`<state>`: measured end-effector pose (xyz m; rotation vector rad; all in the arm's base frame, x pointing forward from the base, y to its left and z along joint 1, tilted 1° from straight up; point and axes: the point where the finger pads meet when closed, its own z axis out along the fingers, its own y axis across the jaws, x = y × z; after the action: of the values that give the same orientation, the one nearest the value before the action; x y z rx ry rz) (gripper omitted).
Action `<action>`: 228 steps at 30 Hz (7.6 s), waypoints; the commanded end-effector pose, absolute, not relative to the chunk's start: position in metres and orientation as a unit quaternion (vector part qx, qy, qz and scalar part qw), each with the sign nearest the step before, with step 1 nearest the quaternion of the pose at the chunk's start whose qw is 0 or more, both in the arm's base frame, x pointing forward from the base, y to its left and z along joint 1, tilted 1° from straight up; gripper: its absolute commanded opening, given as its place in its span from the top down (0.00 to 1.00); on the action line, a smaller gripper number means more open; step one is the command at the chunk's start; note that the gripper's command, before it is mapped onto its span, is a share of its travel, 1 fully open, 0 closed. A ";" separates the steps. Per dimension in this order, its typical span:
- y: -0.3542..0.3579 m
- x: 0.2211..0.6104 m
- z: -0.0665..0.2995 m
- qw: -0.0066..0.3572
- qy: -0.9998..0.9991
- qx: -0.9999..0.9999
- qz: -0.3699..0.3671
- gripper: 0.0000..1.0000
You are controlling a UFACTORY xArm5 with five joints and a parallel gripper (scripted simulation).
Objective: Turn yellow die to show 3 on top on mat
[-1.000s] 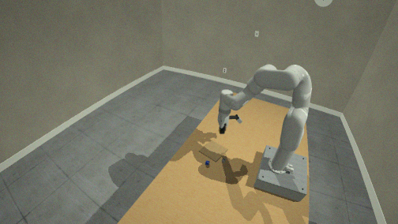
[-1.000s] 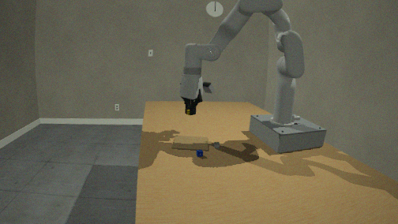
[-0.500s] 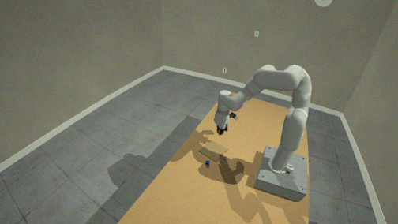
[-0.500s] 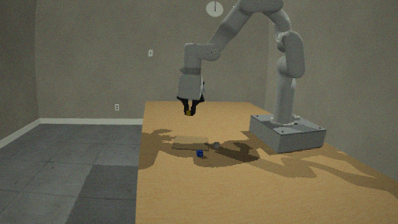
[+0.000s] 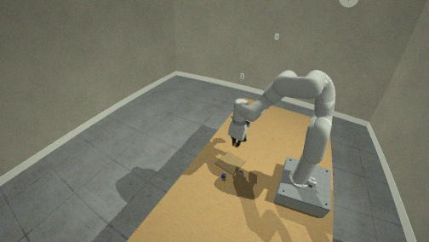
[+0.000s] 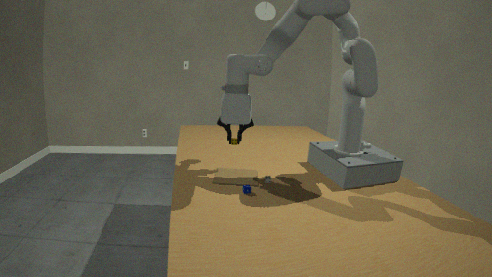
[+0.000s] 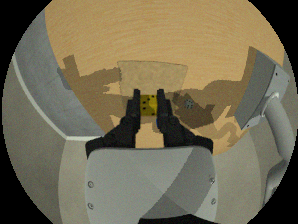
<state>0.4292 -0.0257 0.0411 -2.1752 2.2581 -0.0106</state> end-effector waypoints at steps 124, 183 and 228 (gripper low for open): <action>0.037 0.422 0.038 0.020 -0.038 -0.885 -0.463 0.85; 0.038 0.423 -0.036 0.024 -0.034 -0.883 -0.467 0.85; 0.038 0.423 -0.044 0.024 -0.034 -0.883 -0.467 0.85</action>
<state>0.4229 0.0380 -0.0448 -2.7340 -0.1050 -1.4439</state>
